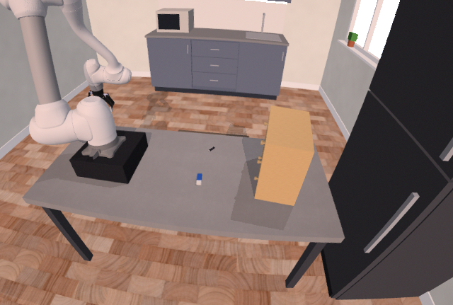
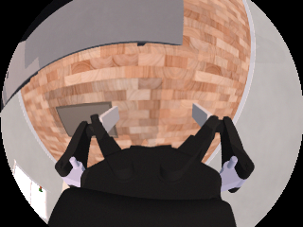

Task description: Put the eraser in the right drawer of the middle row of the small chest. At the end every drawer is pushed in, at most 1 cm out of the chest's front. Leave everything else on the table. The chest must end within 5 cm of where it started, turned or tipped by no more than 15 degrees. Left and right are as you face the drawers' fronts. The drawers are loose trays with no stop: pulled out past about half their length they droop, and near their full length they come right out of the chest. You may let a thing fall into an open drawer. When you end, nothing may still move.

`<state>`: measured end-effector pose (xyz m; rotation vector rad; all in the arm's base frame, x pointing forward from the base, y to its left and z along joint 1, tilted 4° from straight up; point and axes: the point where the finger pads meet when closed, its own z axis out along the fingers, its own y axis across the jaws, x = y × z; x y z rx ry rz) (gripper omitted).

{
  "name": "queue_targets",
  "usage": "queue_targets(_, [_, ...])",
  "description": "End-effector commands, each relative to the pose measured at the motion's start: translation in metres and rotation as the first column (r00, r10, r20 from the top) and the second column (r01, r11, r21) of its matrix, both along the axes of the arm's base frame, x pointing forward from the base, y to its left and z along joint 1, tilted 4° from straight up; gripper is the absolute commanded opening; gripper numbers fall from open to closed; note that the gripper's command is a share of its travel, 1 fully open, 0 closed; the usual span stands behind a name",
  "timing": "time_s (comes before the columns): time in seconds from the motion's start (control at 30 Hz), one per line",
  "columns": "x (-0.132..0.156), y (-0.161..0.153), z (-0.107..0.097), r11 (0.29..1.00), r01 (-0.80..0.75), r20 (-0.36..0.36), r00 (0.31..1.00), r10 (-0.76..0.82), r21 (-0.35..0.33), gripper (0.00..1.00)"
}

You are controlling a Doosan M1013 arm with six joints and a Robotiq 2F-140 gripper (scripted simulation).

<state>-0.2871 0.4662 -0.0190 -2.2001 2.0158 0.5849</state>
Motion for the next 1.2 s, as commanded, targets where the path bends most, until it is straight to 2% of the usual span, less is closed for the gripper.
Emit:
queue_targets(0.0, [0.000, 0.000, 0.000, 1.000, 0.000, 0.000, 1.000, 0.000, 0.000, 1.00])
queue_targets(0.73, [0.004, 0.003, 0.001, 1.000, 0.021, -0.004, 1.000, -0.021, -0.005, 1.00])
queue_targets(0.9, [0.023, 0.018, 0.005, 0.993, 0.116, -0.023, 0.993, -0.116, -0.027, 1.00])
queue_targets(1.03, [0.056, 0.041, 0.012, 0.962, 0.264, -0.048, 0.962, -0.267, -0.064, 1.00])
queue_targets(1.1, [0.056, 0.041, 0.012, 0.962, 0.264, -0.048, 0.962, -0.267, -0.064, 1.00])
queue_targets(1.17, [0.080, 0.054, 0.017, 0.928, 0.362, -0.062, 0.928, -0.368, -0.090, 1.00])
